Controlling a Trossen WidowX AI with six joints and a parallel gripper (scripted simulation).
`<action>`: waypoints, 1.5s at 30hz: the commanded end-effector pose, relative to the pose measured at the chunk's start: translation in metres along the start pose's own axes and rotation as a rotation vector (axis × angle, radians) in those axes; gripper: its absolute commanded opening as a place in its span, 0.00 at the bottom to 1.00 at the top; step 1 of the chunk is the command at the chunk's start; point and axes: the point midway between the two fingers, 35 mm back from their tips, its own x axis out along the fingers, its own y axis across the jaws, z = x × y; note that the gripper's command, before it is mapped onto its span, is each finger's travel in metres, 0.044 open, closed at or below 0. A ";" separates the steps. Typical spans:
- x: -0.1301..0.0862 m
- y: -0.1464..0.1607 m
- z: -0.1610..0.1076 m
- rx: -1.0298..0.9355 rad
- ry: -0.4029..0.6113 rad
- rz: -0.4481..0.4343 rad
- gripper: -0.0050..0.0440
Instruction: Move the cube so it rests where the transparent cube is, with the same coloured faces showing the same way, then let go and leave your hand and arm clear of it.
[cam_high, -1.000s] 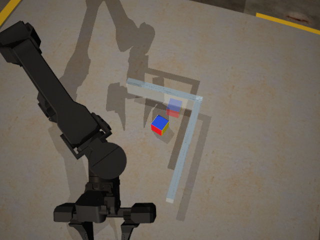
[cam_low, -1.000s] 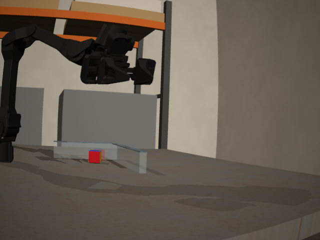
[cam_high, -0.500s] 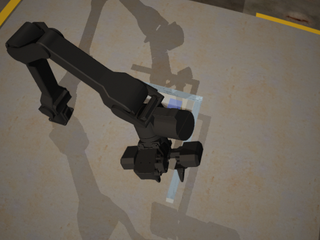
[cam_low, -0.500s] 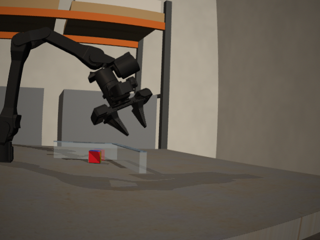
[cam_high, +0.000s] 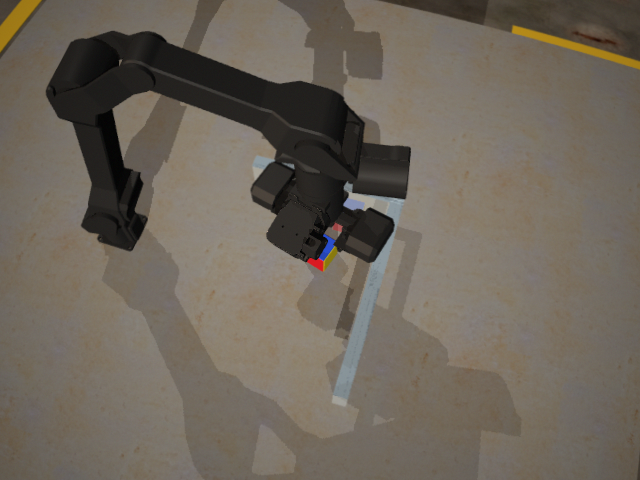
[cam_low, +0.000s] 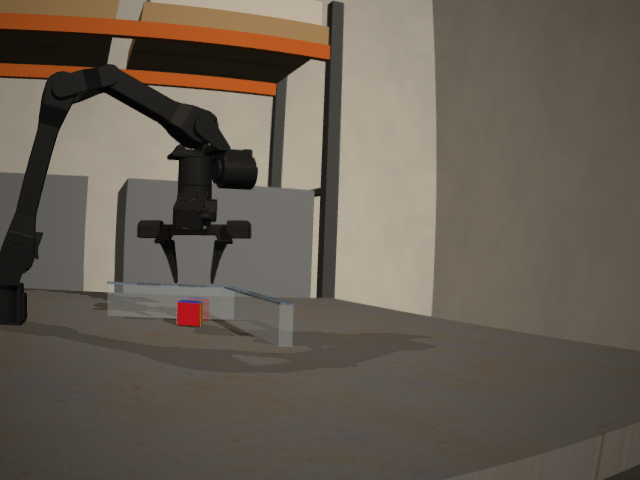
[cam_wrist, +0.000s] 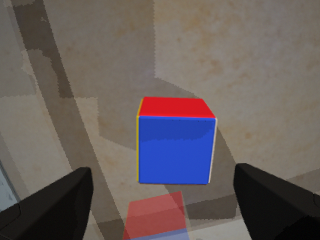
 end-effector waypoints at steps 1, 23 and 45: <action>-0.007 -0.003 -0.005 0.041 0.011 -0.013 0.67; 0.021 -0.003 -0.006 0.041 0.011 -0.013 0.67; 0.054 -0.004 -0.006 0.041 0.011 -0.013 0.67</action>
